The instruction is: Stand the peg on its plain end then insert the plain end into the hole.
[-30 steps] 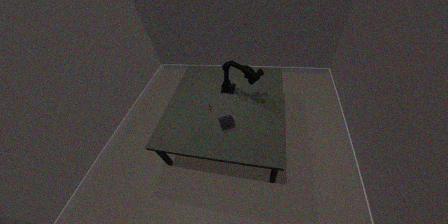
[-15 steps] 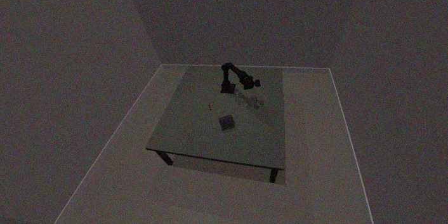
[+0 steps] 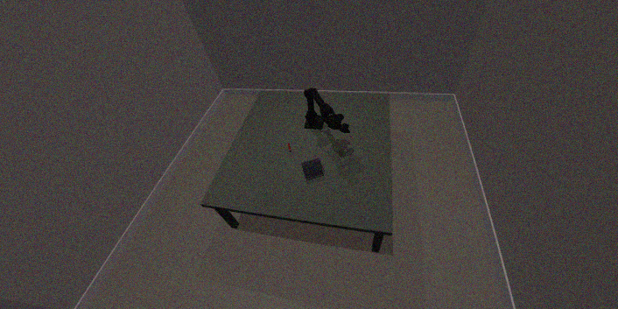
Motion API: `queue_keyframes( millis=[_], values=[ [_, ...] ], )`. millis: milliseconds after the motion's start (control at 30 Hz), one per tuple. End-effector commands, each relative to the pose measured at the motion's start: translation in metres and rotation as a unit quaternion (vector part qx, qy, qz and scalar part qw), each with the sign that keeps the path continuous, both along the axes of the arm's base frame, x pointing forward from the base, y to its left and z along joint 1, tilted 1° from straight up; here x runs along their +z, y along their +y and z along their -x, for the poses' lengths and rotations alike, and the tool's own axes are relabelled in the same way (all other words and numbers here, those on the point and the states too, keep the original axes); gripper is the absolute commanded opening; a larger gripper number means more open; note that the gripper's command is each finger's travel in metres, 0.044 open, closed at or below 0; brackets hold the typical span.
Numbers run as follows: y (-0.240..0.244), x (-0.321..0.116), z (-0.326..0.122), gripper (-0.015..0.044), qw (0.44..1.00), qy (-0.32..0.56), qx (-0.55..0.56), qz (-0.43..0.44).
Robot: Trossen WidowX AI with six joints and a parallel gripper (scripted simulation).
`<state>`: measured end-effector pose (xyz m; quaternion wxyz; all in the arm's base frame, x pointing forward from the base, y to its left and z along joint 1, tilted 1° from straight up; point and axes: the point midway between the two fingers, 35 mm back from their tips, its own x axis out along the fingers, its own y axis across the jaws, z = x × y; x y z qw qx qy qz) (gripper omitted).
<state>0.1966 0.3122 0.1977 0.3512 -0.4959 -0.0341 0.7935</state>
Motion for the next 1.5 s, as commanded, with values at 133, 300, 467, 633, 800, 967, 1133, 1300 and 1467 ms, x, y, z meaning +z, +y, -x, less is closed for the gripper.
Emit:
queue_keyframes(
  millis=[133, 300, 467, 633, 800, 967, 1133, 1300, 1467],
  values=[
    [-0.038, -0.016, -0.044, 0.0440, 0.990, 0.025, -0.127, 0.055],
    [-0.065, -0.025, -0.068, 0.0440, 0.974, 0.041, -0.205, 0.085],
    [-0.094, -0.034, -0.089, 0.0440, 0.951, 0.058, -0.282, 0.113],
    [-0.125, -0.042, -0.106, 0.0440, 0.921, 0.075, -0.357, 0.139],
    [-0.157, -0.049, -0.120, 0.0440, 0.884, 0.093, -0.429, 0.161],
    [-0.190, -0.056, -0.130, 0.0440, 0.841, 0.112, -0.497, 0.180],
    [-0.224, -0.062, -0.137, 0.0440, 0.792, 0.130, -0.563, 0.197],
    [-0.260, -0.069, -0.141, 0.0440, 0.736, 0.146, -0.625, 0.215],
    [-0.296, -0.076, -0.142, 0.0440, 0.675, 0.162, -0.682, 0.230]
  ],
)
